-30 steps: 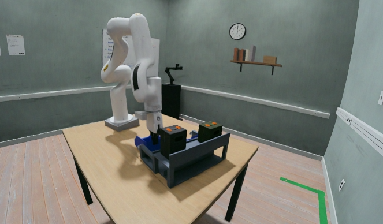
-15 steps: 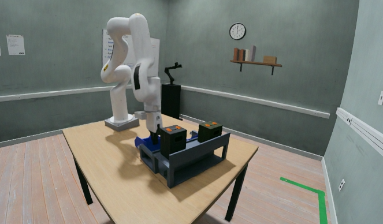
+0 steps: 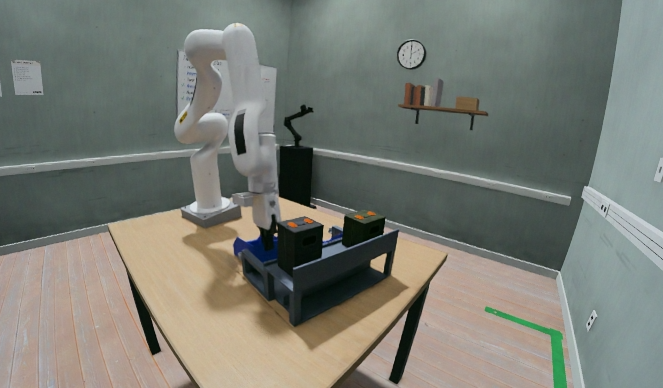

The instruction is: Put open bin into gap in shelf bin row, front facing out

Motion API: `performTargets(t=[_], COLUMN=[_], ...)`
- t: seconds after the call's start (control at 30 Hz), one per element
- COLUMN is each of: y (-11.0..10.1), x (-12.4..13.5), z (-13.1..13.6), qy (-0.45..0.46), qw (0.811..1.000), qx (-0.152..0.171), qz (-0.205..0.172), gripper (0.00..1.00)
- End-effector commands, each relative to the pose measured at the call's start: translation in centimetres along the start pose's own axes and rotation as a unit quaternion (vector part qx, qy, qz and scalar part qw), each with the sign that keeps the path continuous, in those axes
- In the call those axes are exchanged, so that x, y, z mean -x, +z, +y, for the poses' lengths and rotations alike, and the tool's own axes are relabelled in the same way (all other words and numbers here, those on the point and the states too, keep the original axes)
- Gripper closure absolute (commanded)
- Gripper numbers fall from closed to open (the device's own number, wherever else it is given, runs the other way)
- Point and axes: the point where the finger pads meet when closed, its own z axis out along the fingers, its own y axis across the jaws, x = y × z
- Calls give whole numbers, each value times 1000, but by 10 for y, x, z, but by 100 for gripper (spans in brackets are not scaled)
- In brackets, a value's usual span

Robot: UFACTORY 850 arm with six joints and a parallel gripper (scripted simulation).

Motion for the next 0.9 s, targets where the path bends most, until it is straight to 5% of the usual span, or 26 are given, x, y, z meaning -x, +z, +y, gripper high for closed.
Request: performTargets(t=[0.0, 0.6, 0.63, 0.87], y=[-1, 0, -1, -1], x=[0, 0, 0, 0], z=[-1, 0, 0, 0], qy=[0, 0, 0, 0], qw=[1000, 1000, 1000, 1000], qx=[-3, -3, -3, -3], qz=[1, 1, 1, 1], gripper=[100, 100, 66, 66])
